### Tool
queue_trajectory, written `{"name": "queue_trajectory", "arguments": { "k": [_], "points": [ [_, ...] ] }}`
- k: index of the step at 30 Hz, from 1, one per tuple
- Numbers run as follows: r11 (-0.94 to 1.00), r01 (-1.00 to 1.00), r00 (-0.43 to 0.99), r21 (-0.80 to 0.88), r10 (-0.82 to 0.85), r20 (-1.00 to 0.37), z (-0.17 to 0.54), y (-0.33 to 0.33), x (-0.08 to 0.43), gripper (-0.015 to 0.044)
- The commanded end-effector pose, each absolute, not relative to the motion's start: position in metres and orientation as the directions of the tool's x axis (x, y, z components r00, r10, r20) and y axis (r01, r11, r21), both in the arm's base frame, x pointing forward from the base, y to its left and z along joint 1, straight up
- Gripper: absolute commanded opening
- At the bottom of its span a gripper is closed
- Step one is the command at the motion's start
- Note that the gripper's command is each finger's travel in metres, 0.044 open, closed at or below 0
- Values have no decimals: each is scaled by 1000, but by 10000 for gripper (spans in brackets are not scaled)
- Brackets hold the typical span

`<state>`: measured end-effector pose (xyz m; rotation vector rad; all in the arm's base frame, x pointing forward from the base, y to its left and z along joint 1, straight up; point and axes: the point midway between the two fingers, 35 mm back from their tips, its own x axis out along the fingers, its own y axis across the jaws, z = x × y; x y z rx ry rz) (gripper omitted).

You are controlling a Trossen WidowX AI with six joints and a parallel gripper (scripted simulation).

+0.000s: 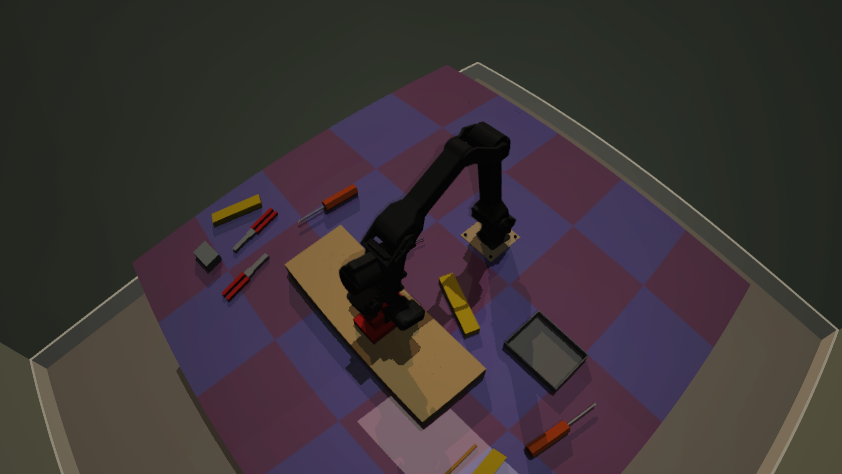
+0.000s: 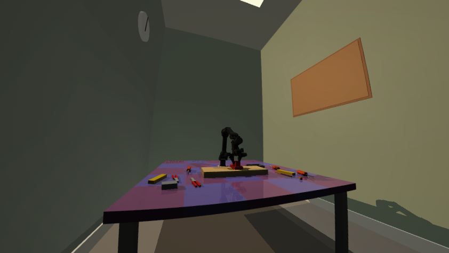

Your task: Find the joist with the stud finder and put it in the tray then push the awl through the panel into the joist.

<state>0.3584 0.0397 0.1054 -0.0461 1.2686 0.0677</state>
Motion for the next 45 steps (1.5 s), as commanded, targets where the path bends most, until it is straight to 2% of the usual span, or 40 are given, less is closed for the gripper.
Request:
{"name": "queue_trajectory", "arguments": {
  "k": [1,45],
  "points": [
    [997,-78,296,4,27,-955,105,52,357,0],
    [997,-78,295,15,37,-955,107,173,348,0]
  ]
}}
